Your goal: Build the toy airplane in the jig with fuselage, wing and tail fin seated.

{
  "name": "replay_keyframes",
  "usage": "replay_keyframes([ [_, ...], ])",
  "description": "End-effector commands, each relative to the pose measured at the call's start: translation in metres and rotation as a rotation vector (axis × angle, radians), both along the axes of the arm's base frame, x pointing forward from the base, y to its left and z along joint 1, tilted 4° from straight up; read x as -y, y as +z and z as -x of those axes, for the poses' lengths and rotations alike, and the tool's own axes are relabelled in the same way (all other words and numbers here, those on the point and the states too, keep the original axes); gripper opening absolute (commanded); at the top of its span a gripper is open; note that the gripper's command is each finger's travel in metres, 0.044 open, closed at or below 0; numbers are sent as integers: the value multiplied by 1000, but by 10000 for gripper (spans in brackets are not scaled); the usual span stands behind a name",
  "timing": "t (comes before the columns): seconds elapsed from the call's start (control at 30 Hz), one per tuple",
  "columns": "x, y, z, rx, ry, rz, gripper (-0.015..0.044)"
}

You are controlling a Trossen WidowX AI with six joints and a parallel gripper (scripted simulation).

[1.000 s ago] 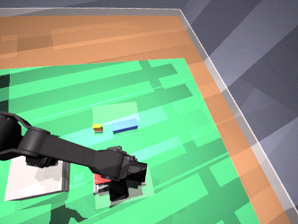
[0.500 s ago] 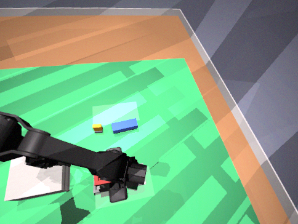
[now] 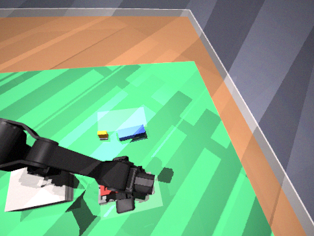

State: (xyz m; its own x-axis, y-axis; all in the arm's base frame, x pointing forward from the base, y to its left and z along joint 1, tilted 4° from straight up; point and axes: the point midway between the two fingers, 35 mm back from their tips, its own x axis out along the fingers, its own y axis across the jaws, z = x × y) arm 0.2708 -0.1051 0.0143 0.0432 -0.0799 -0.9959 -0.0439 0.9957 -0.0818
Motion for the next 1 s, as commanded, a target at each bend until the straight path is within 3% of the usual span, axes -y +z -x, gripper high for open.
replay_keyframes([
  [0.0,0,-6,-1,2,3,-4,197],
  [0.53,1,-28,-1,1,3,-4,197],
  [0.77,1,-26,0,-2,0,-1,151],
  [0.93,1,-26,0,-2,0,-1,19],
  [0.97,1,-26,0,-2,0,-1,46],
])
